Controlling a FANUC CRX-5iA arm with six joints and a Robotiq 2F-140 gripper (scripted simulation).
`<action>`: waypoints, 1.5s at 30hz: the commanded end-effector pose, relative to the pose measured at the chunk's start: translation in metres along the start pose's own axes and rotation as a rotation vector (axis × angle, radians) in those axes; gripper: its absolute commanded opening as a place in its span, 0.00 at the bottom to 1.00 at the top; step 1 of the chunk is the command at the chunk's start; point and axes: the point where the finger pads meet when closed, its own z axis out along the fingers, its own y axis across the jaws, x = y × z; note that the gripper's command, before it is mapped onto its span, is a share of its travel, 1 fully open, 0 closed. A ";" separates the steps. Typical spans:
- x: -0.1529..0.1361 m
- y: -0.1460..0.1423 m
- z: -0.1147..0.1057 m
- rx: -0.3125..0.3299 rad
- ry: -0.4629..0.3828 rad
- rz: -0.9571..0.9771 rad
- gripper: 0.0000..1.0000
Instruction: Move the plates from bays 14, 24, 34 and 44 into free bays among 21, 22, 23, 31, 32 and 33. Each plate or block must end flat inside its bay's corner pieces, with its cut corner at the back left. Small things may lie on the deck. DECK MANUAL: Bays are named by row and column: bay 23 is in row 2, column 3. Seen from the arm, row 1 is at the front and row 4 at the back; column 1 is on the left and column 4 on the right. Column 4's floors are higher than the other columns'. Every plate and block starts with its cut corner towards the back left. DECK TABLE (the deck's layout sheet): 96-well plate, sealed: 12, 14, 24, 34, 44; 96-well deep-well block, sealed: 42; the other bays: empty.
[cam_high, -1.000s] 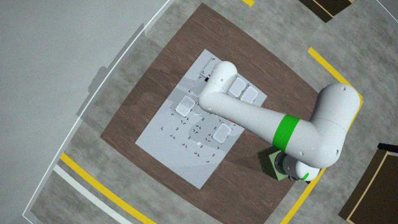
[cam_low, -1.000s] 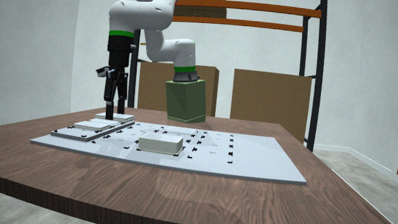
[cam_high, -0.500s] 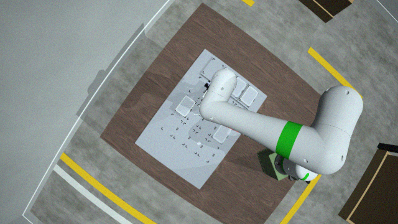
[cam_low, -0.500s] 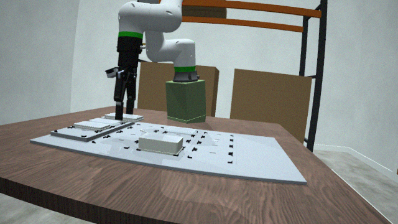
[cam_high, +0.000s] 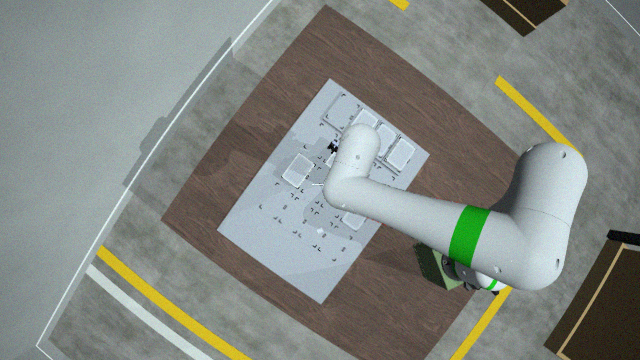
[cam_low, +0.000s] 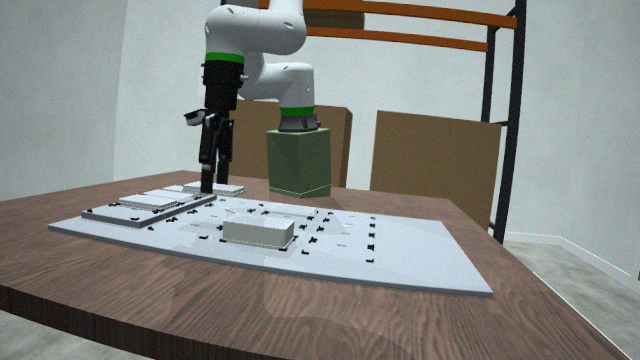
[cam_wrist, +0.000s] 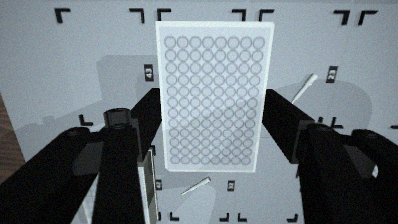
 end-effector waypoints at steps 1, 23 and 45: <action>-0.010 0.006 -0.001 0.002 0.001 0.000 0.10; -0.050 0.032 -0.001 0.002 0.001 0.000 0.10; -0.095 0.061 -0.001 0.002 0.000 0.000 0.10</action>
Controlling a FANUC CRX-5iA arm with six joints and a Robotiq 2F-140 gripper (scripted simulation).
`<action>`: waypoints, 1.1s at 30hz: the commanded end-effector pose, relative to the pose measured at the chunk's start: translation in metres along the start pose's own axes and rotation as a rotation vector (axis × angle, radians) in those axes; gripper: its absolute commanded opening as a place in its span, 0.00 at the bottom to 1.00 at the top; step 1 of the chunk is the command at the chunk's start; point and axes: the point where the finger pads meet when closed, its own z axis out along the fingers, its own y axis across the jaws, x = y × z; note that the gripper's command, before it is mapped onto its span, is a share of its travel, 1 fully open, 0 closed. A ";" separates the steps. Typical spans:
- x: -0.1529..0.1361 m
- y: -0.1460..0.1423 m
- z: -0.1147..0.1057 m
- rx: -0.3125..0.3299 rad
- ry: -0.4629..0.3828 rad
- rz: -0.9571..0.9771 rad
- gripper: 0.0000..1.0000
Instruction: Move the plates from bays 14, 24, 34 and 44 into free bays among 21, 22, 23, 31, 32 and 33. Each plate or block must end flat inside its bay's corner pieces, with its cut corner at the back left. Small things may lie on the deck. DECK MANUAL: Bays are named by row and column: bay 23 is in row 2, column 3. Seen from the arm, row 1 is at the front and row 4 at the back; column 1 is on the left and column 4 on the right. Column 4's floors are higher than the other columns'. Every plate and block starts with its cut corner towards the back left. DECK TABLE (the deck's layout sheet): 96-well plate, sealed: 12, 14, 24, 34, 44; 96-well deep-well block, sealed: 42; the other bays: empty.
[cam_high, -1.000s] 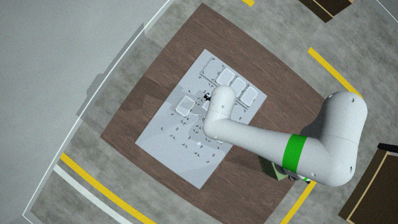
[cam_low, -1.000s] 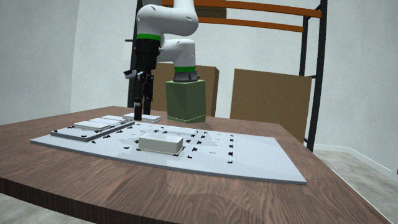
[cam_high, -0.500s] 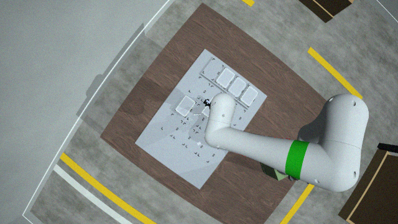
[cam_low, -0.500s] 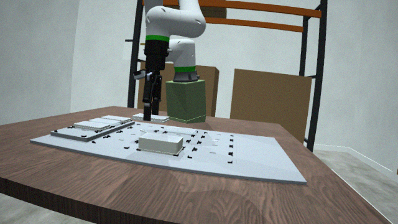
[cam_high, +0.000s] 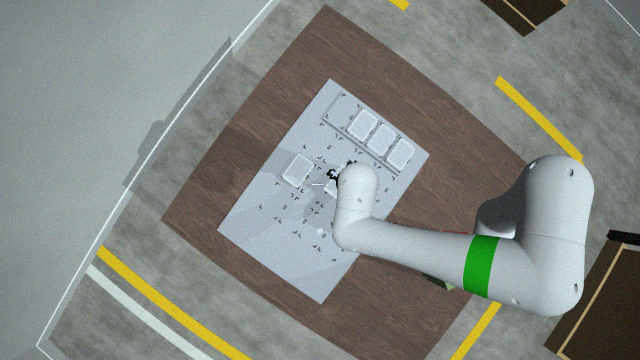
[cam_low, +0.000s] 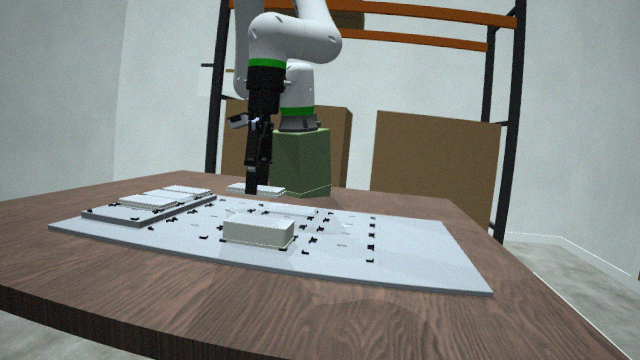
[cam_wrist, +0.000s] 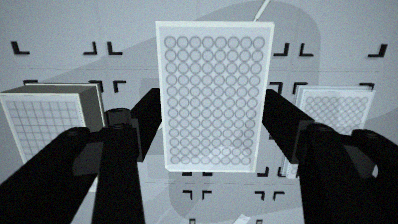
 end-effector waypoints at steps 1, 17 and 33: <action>-0.009 0.005 -0.001 0.002 0.000 0.000 0.10; -0.041 0.026 -0.001 0.002 0.000 0.000 0.10; -0.064 0.041 -0.001 0.002 0.000 0.000 0.10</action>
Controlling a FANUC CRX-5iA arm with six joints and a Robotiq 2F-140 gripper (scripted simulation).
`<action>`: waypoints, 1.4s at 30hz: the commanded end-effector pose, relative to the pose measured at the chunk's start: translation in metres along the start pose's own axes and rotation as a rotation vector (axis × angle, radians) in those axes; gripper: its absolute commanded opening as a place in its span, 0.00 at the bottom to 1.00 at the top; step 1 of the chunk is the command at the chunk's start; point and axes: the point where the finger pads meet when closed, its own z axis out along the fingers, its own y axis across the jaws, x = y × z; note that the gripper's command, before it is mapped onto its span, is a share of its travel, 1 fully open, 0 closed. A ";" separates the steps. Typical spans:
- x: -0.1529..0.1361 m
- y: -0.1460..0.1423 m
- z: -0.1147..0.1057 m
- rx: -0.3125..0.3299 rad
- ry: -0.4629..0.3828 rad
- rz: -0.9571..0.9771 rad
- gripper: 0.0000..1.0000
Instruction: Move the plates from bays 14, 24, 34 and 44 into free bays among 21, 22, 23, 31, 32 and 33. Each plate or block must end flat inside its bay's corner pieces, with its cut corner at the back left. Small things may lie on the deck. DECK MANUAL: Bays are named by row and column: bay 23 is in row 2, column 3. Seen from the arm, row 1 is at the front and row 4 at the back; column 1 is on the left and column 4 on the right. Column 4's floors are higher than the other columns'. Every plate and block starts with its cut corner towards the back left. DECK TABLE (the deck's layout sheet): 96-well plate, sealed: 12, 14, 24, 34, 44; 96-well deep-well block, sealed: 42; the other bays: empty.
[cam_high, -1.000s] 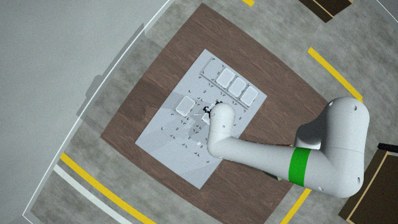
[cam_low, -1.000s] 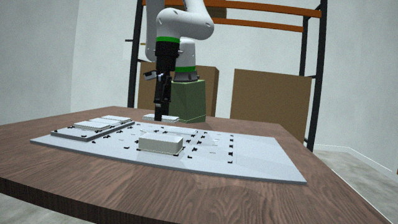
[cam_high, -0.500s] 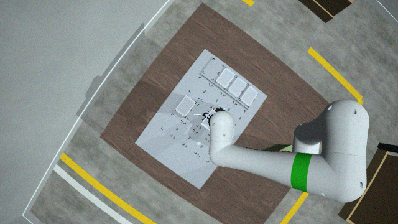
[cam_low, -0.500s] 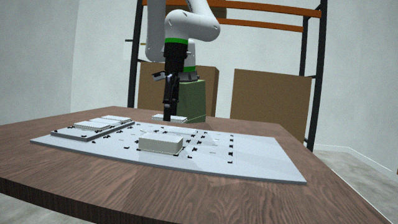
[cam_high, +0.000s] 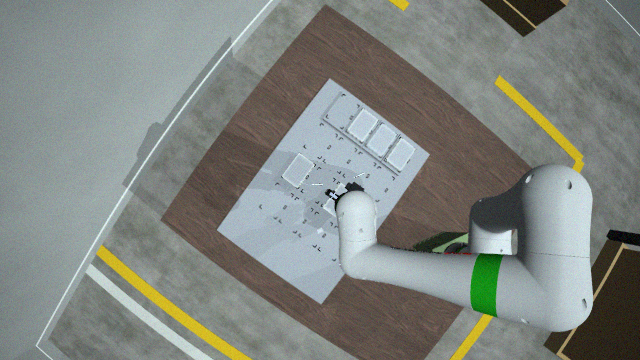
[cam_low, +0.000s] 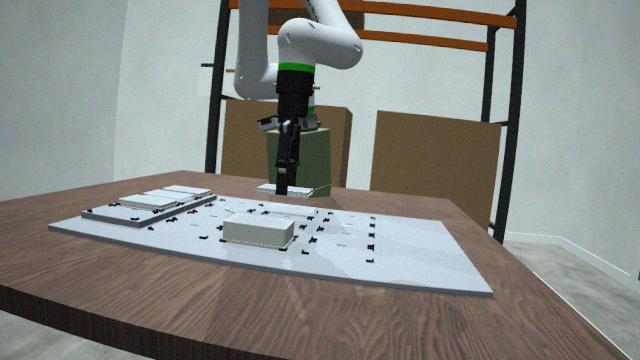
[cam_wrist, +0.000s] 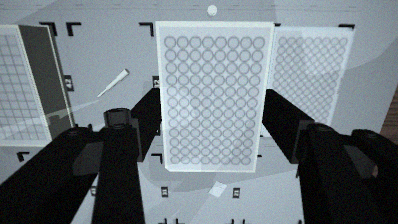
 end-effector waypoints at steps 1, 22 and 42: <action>-0.001 0.000 -0.001 0.002 0.000 0.000 0.10; 0.000 -0.001 0.019 0.002 0.000 0.000 0.10; 0.000 -0.001 0.043 0.002 0.000 0.000 0.10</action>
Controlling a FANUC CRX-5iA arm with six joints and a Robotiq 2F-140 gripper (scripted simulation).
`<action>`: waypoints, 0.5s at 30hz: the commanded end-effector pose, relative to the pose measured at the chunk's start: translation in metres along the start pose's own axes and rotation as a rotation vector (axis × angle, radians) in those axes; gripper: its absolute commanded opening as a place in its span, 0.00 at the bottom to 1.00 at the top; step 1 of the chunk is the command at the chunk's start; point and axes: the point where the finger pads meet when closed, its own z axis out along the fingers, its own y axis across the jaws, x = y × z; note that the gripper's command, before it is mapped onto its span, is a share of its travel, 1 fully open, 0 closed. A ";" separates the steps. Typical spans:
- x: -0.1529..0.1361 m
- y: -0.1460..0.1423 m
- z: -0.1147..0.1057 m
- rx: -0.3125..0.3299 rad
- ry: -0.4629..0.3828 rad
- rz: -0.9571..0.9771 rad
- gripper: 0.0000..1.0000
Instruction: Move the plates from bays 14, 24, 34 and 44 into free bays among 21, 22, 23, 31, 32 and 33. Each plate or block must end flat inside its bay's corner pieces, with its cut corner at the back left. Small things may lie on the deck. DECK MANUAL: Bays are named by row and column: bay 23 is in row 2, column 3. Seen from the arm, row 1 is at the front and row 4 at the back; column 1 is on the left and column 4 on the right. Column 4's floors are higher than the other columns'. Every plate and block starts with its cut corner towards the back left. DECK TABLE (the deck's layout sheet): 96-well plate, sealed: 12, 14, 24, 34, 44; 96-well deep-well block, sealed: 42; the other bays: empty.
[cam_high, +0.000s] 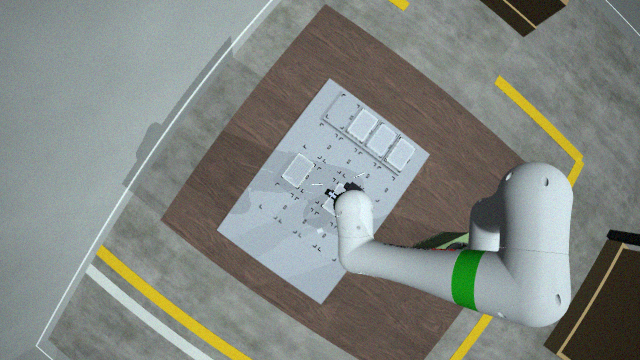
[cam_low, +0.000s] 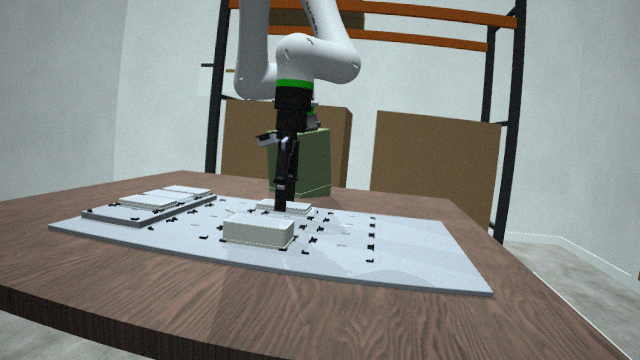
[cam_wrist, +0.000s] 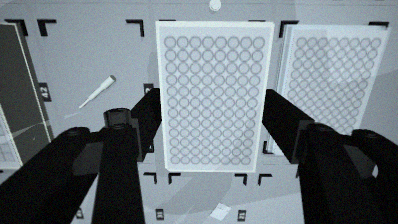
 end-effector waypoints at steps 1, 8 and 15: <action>0.000 -0.001 0.005 0.002 0.000 0.000 0.10; 0.000 -0.001 0.012 0.002 0.000 0.000 0.10; 0.000 -0.001 0.013 0.001 0.000 0.000 0.10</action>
